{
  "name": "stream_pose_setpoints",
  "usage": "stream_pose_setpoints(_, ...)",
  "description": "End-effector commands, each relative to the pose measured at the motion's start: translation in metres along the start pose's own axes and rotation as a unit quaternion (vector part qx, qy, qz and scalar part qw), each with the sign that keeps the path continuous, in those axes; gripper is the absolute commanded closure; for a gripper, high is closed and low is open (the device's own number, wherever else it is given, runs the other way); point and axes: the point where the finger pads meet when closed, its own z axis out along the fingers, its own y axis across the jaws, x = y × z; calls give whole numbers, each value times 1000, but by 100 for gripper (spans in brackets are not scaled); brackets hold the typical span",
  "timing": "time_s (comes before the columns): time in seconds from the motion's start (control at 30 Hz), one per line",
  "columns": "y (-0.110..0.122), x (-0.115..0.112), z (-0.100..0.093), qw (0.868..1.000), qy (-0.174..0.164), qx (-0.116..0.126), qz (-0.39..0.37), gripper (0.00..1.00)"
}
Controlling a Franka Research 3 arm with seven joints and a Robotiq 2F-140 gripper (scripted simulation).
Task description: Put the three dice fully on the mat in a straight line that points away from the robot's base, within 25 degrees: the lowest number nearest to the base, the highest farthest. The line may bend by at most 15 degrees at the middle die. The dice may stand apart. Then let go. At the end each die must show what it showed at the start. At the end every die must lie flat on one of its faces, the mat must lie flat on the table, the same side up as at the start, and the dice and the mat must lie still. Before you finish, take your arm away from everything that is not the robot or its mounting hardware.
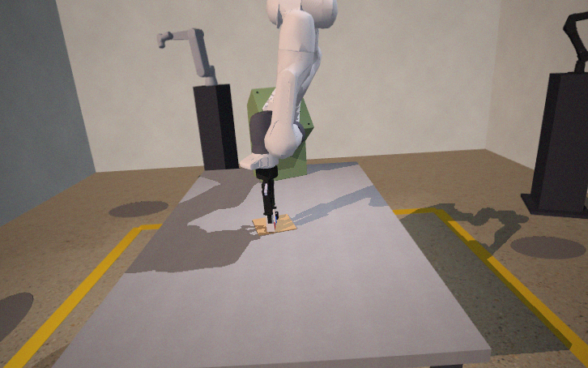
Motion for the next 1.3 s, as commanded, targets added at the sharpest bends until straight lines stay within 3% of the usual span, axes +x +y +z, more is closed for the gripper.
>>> stream_pose_setpoints(0.0, -2, 0, 0, 1000, 0, 1, -3, 75)
stream_pose_setpoints(0.3, -1, 0, -8, 1000, 0, 1, -3, 75)
stream_pose_setpoints(0.67, -1, 0, -59, 1000, 0, 1, -3, 75)
stream_pose_setpoints(0.97, -1, 0, -83, 1000, 0, 1, -3, 75)
stream_pose_setpoints(1.27, -1, 0, -90, 1000, 0, 1, -3, 75)
